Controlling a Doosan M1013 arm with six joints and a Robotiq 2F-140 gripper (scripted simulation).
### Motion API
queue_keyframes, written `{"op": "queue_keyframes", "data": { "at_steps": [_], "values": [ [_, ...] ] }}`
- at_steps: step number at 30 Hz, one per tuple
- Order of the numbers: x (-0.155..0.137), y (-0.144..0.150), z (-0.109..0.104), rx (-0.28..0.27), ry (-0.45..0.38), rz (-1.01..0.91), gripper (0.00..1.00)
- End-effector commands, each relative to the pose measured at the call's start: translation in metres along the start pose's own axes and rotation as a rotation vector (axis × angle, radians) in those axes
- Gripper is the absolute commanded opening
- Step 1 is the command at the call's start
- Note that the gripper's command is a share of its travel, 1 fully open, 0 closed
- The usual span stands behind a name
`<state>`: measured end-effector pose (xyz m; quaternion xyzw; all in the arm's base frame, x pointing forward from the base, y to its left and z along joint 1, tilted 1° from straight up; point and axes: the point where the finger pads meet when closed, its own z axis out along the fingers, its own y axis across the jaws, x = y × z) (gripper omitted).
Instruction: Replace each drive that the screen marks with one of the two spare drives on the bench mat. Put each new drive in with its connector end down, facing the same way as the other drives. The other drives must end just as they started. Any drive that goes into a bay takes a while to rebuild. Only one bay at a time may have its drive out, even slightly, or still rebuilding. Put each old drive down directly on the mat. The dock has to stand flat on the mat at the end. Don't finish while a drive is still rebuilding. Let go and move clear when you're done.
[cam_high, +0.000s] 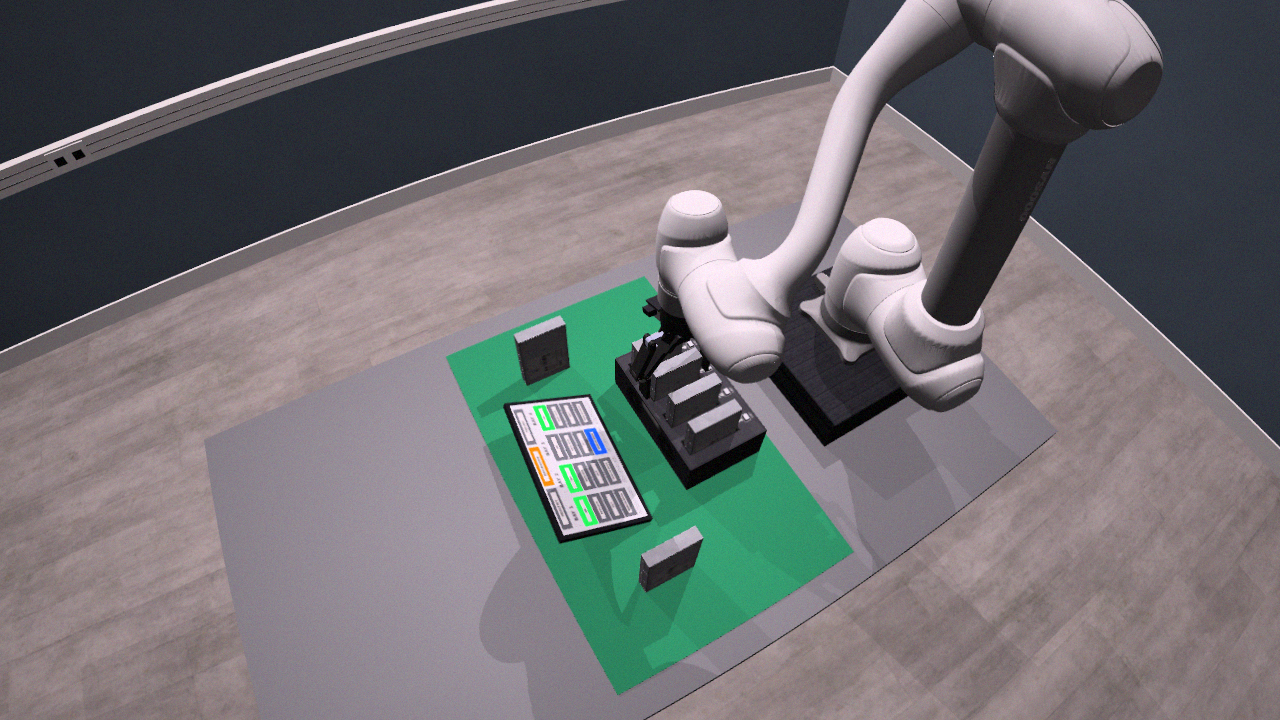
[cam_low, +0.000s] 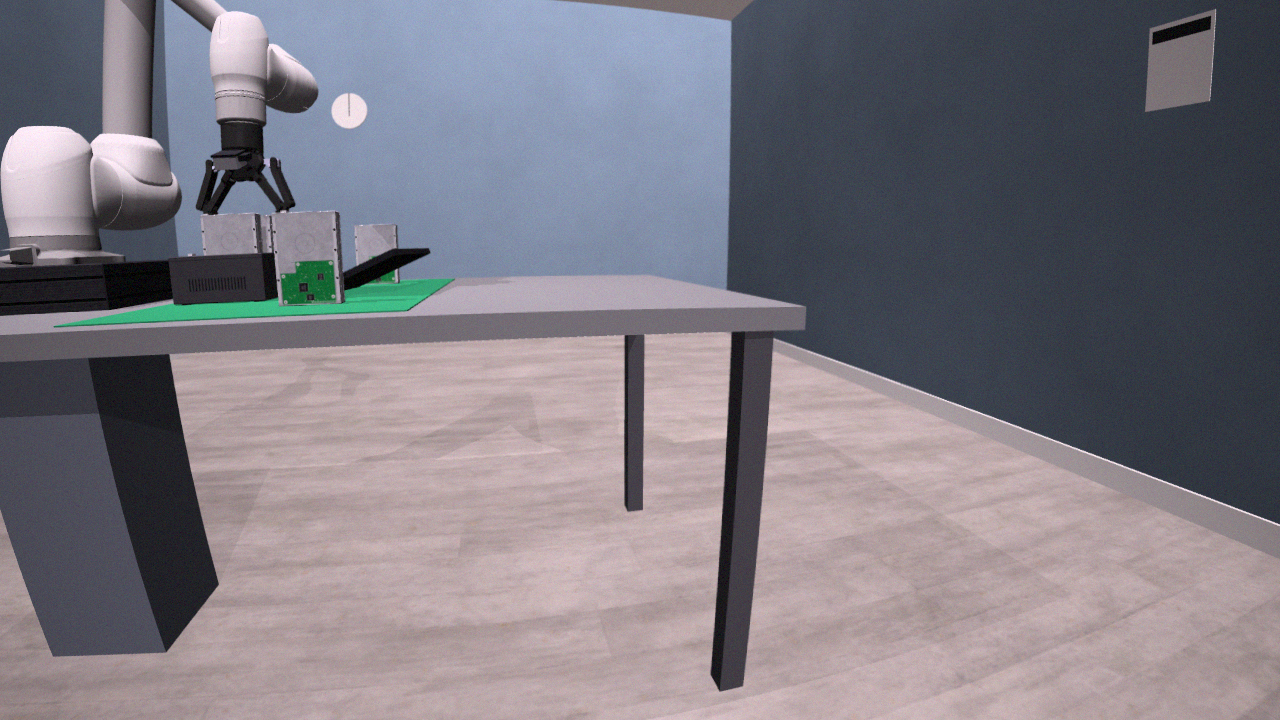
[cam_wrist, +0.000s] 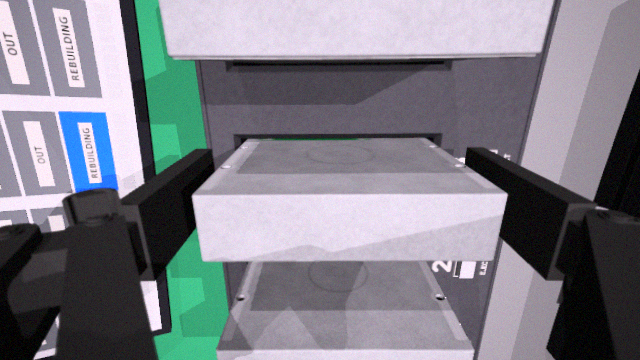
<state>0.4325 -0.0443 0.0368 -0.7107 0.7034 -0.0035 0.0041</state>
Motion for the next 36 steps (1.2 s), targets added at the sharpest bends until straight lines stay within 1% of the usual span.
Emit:
{"op": "queue_keyframes", "data": {
  "at_steps": [1,10,14,19,21,32,36],
  "values": [
    [0.0,-0.001,-0.001,0.001,0.0,0.0,0.89],
    [0.0,-0.001,-0.006,0.001,0.0,0.0,0.89],
    [0.0,-0.001,-0.015,0.001,0.0,0.0,0.89],
    [0.0,-0.001,-0.033,0.001,0.0,0.0,0.89],
    [0.0,-0.001,-0.033,0.001,0.0,0.0,0.89],
    [0.0,0.0,-0.084,0.001,0.0,0.0,0.89],
    [0.0,0.0,-0.099,0.001,0.0,0.0,0.89]
  ]
}}
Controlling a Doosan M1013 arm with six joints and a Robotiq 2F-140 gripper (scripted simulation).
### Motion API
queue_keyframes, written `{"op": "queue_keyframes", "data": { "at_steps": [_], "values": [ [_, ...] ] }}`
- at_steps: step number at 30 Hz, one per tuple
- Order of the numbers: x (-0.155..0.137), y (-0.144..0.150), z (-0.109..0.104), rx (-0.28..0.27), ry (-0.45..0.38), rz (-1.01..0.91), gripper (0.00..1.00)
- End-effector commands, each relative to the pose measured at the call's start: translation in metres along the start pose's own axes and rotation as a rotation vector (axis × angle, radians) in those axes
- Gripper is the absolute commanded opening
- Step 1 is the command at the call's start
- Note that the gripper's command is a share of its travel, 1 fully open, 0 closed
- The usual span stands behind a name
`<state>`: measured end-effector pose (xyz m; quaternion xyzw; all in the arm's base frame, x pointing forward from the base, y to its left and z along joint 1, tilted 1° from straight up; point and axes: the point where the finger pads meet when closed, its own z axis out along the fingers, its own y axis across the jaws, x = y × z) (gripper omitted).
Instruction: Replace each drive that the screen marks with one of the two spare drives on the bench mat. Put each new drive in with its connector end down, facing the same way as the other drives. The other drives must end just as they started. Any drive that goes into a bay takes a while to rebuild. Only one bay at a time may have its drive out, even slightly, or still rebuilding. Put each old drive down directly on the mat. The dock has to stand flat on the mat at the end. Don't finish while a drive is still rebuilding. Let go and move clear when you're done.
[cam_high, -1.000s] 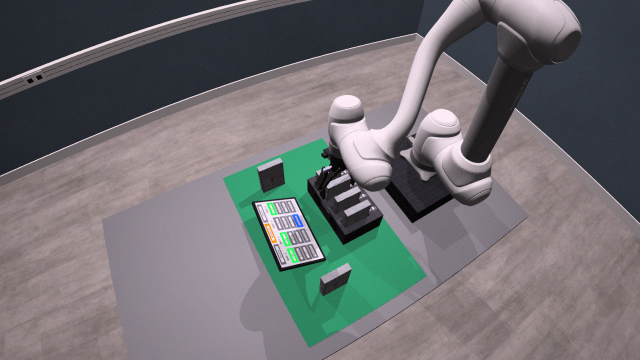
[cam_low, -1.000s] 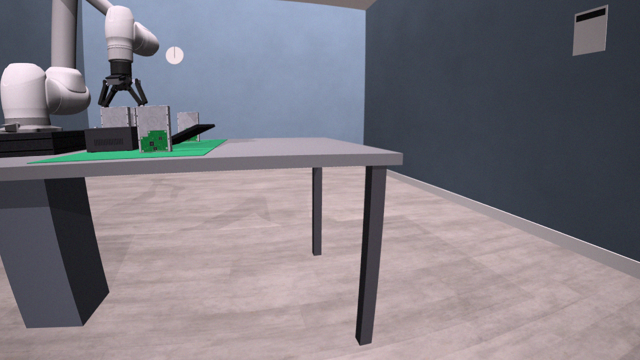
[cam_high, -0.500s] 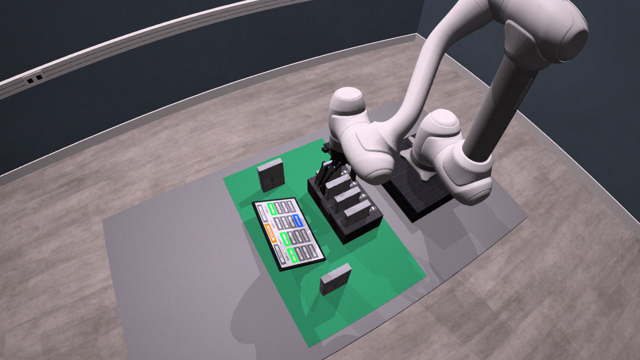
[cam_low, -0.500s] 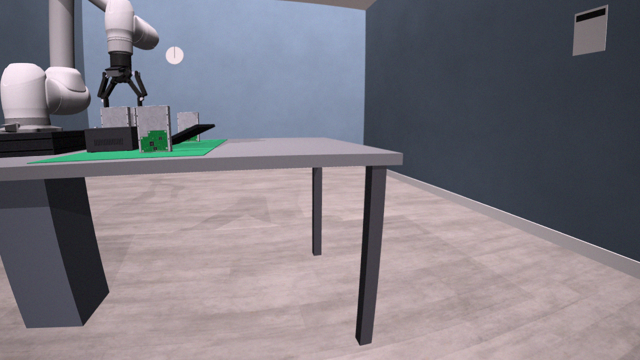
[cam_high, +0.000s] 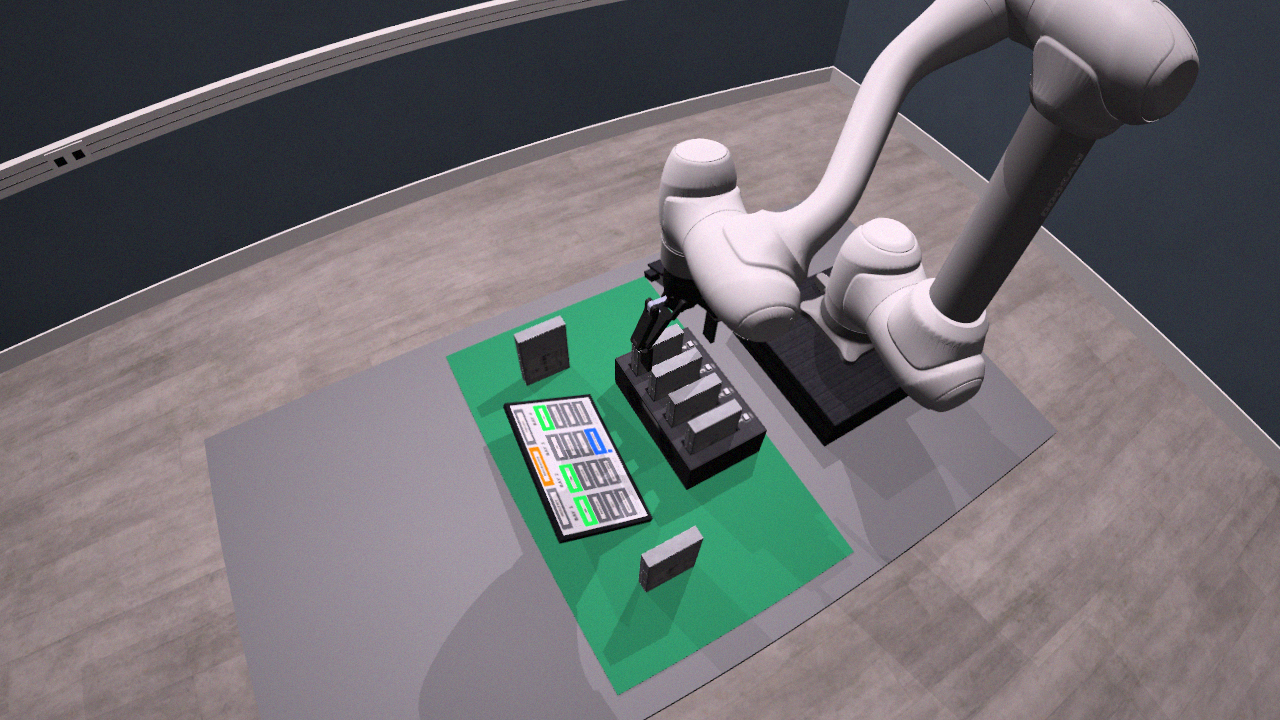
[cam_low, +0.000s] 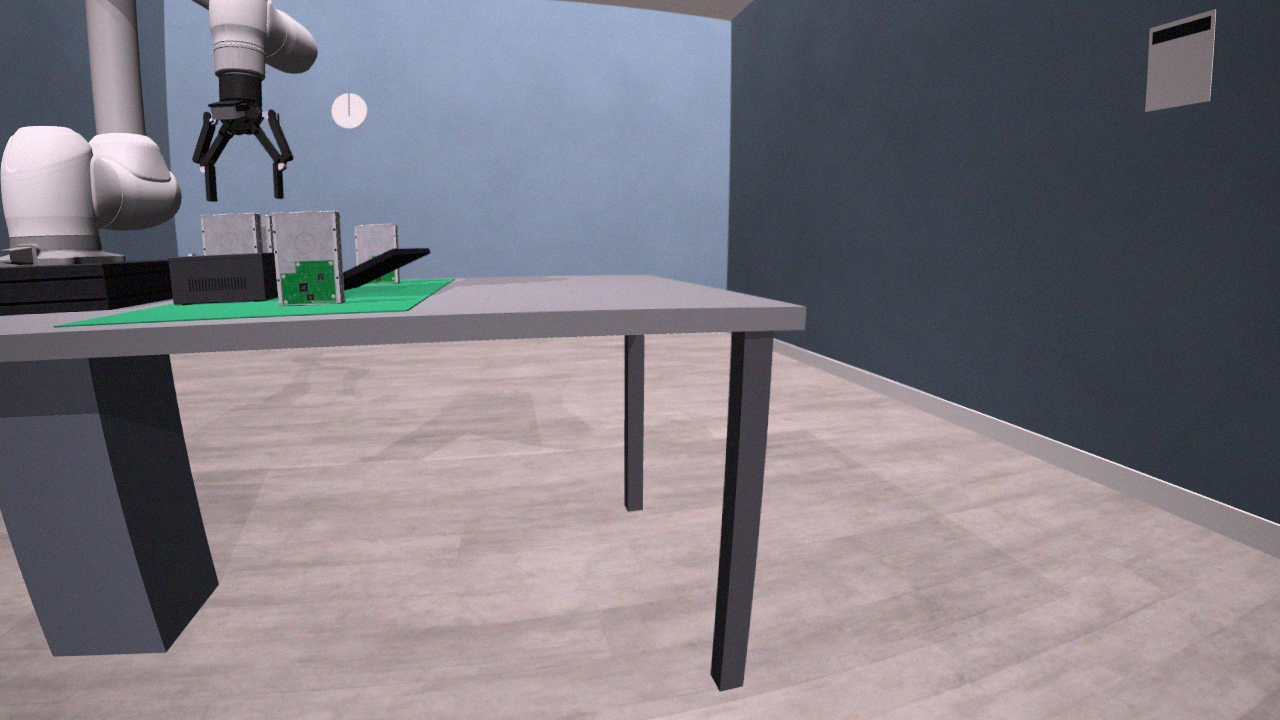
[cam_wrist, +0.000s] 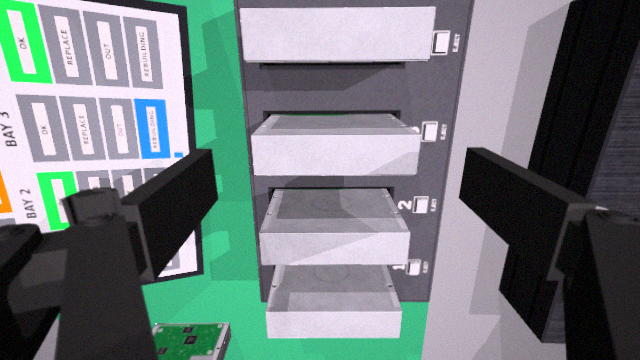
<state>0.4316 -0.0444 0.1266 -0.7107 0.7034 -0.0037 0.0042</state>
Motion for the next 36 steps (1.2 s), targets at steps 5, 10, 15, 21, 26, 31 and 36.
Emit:
{"op": "queue_keyframes", "data": {
  "at_steps": [5,10,15,21,26,31,36],
  "values": [
    [0.0,0.0,-0.018,0.001,0.0,0.0,0.89],
    [0.0,0.0,-0.024,0.001,0.0,0.0,0.89],
    [0.0,0.0,-0.025,0.001,0.0,0.0,0.1],
    [0.0,0.0,-0.025,0.001,0.0,0.0,0.1],
    [0.0,0.0,-0.025,0.001,0.0,0.0,0.1],
    [0.0,0.0,-0.025,0.001,0.0,0.0,0.1],
    [0.0,0.0,-0.025,0.001,0.0,0.0,0.1]
  ]
}}
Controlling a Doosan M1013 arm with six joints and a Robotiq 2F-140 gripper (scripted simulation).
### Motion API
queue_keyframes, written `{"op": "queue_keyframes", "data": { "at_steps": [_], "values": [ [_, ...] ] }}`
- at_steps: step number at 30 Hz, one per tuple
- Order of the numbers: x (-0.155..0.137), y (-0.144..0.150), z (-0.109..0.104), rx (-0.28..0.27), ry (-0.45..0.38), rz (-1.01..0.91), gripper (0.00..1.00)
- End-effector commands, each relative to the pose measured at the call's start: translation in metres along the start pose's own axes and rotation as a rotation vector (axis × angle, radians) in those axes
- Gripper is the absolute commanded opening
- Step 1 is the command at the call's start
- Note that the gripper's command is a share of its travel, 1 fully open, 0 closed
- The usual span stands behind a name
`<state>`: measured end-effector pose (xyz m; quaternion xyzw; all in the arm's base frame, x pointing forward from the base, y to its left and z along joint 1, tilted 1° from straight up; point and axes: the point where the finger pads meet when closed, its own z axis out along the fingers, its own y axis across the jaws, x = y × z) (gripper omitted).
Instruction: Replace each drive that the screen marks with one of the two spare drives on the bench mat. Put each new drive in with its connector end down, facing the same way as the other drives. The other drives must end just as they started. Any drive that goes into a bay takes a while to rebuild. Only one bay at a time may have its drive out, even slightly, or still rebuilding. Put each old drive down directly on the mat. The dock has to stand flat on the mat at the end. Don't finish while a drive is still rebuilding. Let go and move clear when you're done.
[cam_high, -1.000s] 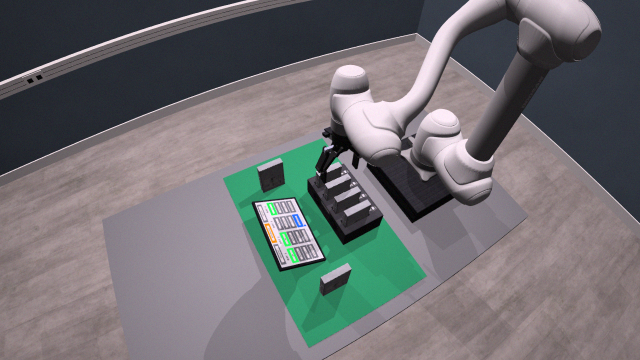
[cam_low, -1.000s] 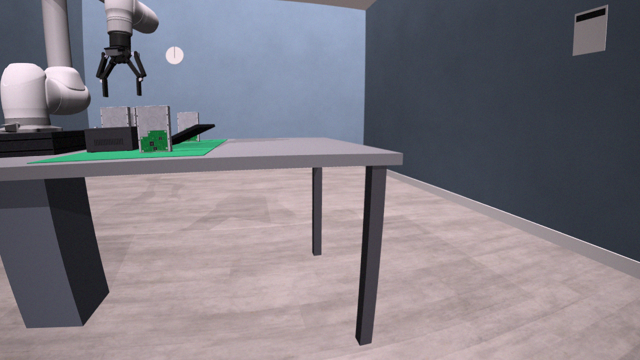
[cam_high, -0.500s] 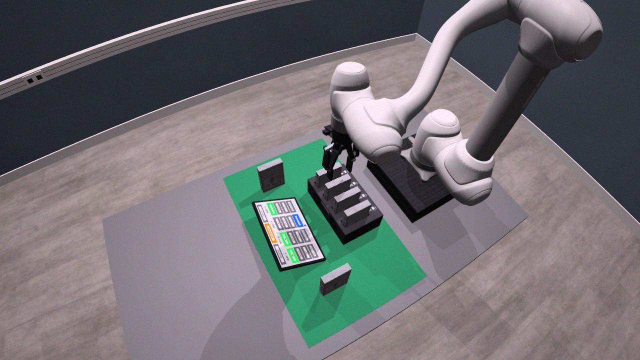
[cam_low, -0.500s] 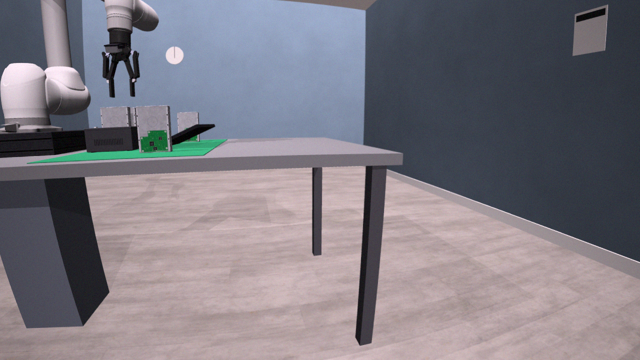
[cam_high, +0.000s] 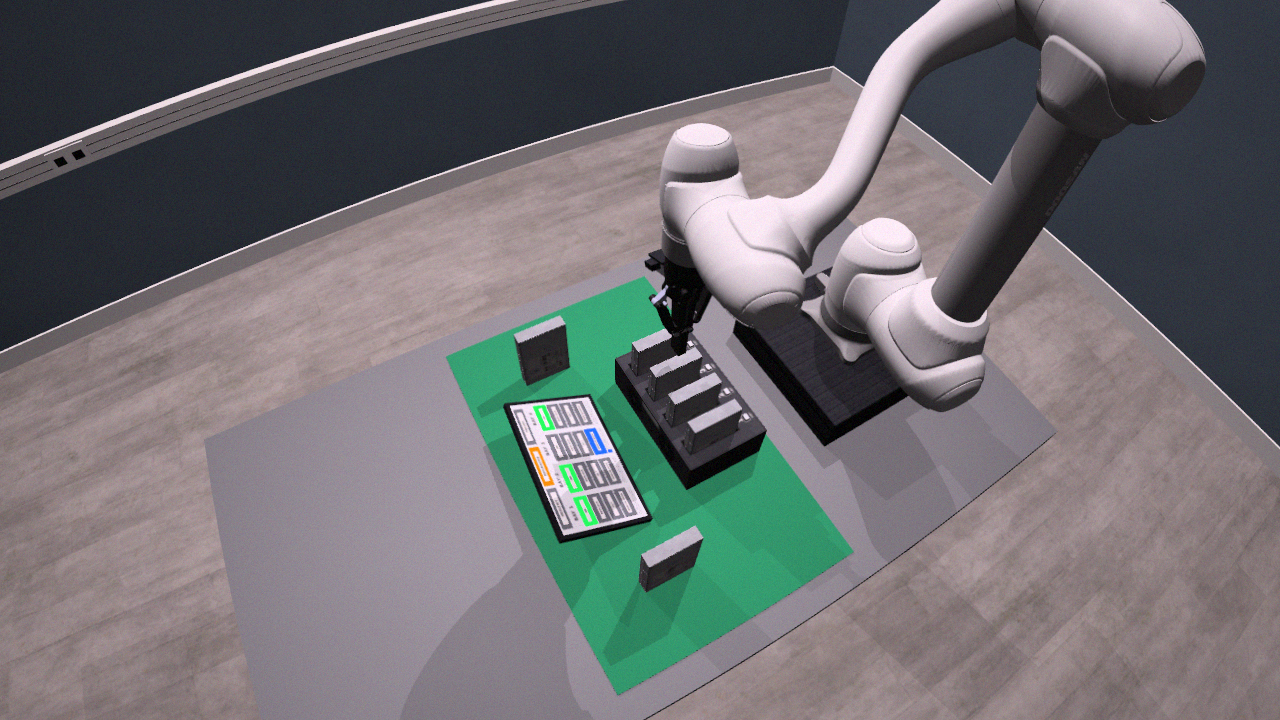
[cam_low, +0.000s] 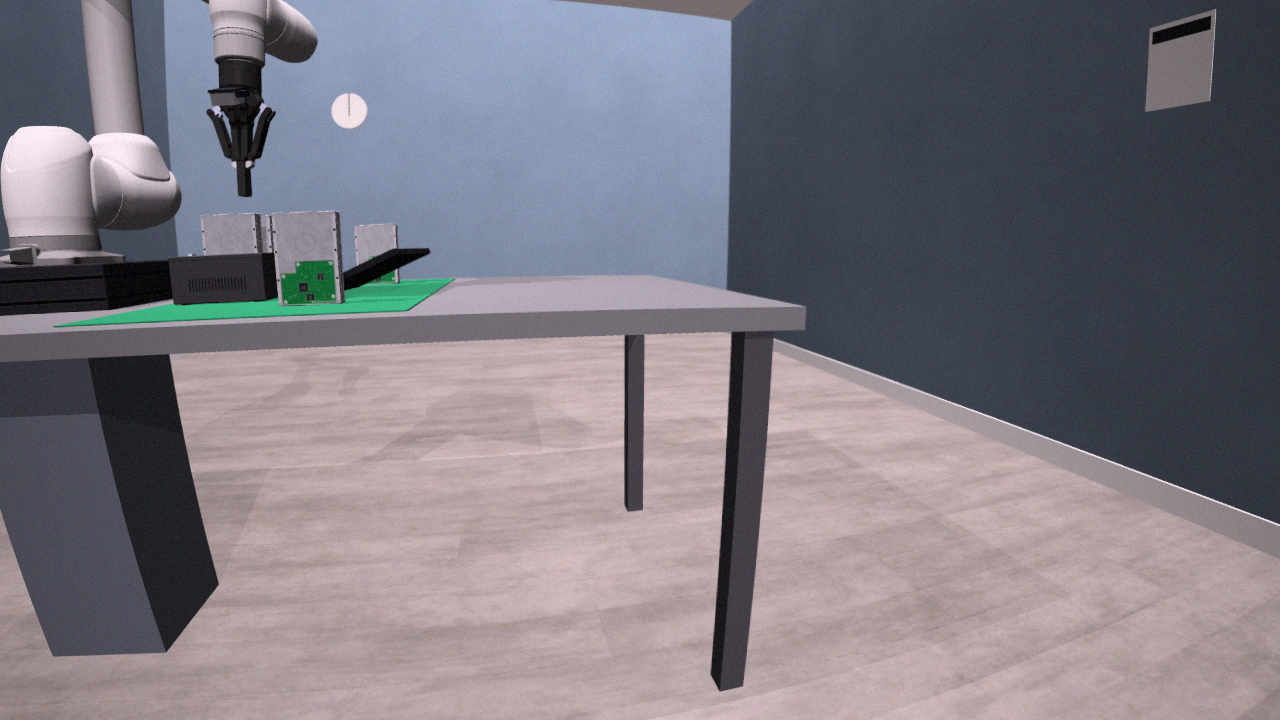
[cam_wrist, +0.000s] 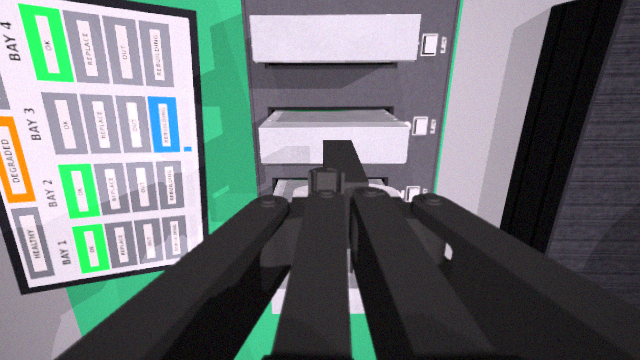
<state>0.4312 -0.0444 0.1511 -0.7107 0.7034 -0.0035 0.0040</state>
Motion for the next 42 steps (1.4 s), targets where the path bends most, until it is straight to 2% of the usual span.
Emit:
{"op": "queue_keyframes", "data": {
  "at_steps": [1,13,18,21,24,32,34,35,37,42],
  "values": [
    [0.0,-0.001,-0.001,0.001,0.0,0.0,0.1],
    [0.0,-0.001,-0.001,0.001,0.0,-0.001,0.1],
    [0.0,-0.009,-0.006,0.001,0.0,-0.053,0.1],
    [-0.002,-0.039,-0.024,0.001,0.0,-0.226,0.1],
    [-0.007,-0.086,-0.054,0.002,0.002,-0.441,0.1],
    [-0.027,-0.18,-0.115,0.01,0.025,-0.887,0.1],
    [-0.027,-0.18,-0.115,0.01,0.025,-0.887,0.1],
    [-0.036,-0.215,-0.137,0.011,0.028,-1.048,0.1],
    [-0.04,-0.228,-0.145,0.012,0.03,-1.135,0.1],
    [-0.041,-0.231,-0.147,0.005,0.015,-1.402,0.1]
  ]
}}
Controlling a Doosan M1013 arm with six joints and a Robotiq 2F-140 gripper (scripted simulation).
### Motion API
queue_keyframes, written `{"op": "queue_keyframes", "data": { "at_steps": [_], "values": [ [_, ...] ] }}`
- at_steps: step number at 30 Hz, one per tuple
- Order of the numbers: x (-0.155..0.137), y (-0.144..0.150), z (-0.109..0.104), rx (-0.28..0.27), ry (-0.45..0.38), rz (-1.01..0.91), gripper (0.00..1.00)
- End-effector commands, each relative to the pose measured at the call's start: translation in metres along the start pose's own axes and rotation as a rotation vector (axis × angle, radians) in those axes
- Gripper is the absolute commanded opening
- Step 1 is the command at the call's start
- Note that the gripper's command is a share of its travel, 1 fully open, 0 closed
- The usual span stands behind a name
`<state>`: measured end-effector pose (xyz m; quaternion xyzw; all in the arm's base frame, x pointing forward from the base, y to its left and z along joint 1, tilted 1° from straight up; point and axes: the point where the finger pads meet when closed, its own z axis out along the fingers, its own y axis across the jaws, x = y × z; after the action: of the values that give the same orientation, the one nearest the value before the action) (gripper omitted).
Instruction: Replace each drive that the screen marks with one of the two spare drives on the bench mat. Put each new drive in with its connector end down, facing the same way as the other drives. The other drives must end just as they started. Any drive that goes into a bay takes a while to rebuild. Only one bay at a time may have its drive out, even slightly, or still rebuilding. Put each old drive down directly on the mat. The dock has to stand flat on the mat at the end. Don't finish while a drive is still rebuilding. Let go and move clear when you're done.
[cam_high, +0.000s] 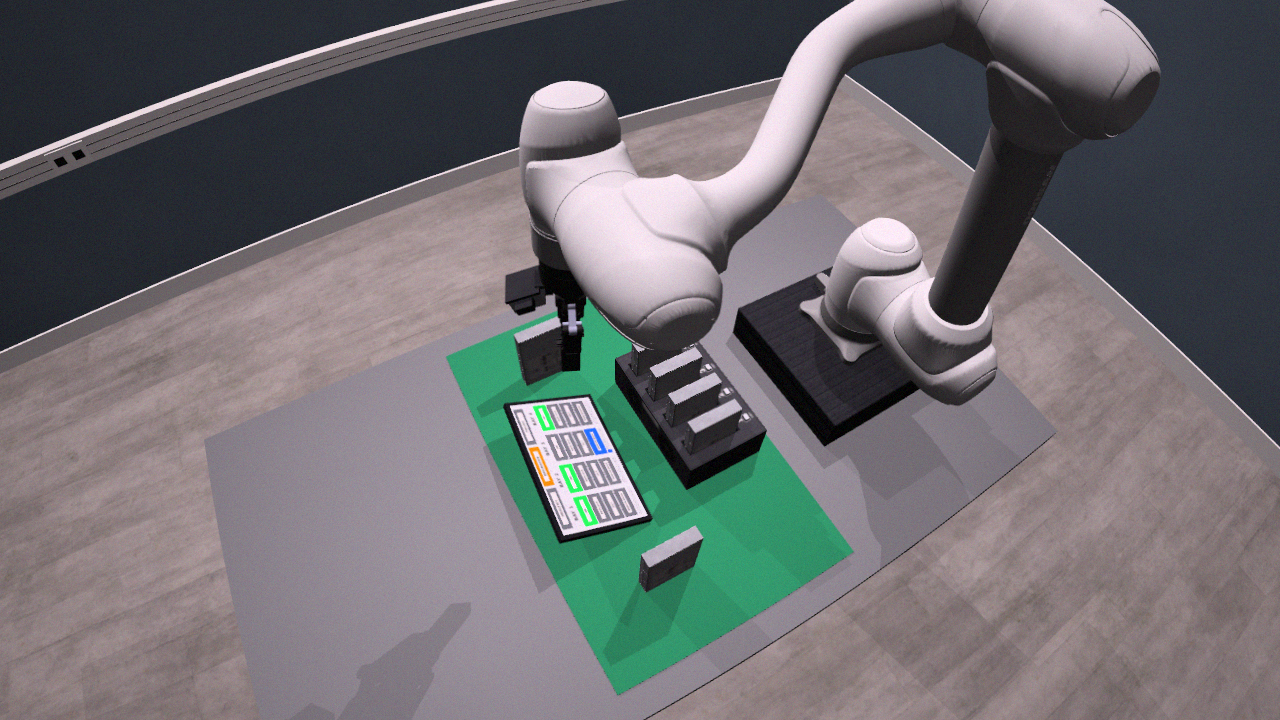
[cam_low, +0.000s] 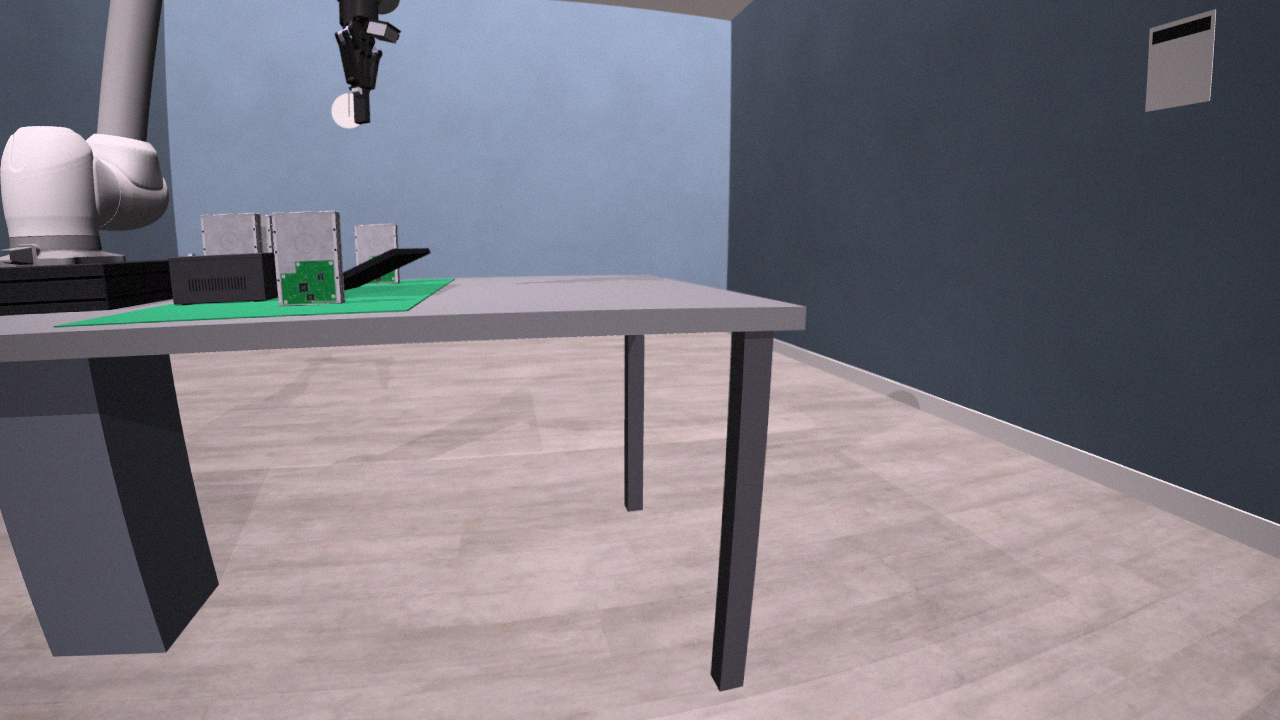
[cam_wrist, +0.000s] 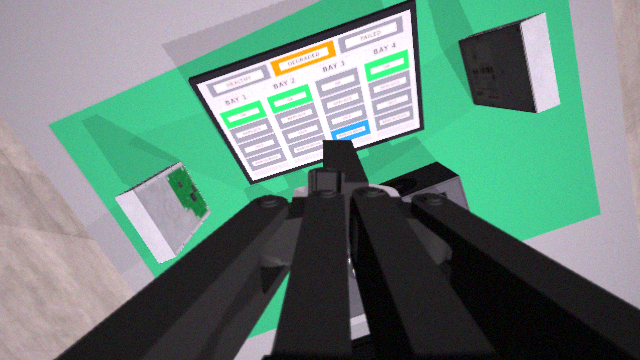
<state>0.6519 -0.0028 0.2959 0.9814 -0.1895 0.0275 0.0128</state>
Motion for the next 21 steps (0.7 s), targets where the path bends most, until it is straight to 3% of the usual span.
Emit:
{"op": "queue_keyframes", "data": {
  "at_steps": [1,21],
  "values": [
    [0.0076,-0.0042,-0.0048,0.025,-0.04,-0.275,0.1],
    [0.0076,-0.0042,-0.0048,0.027,-0.045,-0.308,0.1]
  ]
}}
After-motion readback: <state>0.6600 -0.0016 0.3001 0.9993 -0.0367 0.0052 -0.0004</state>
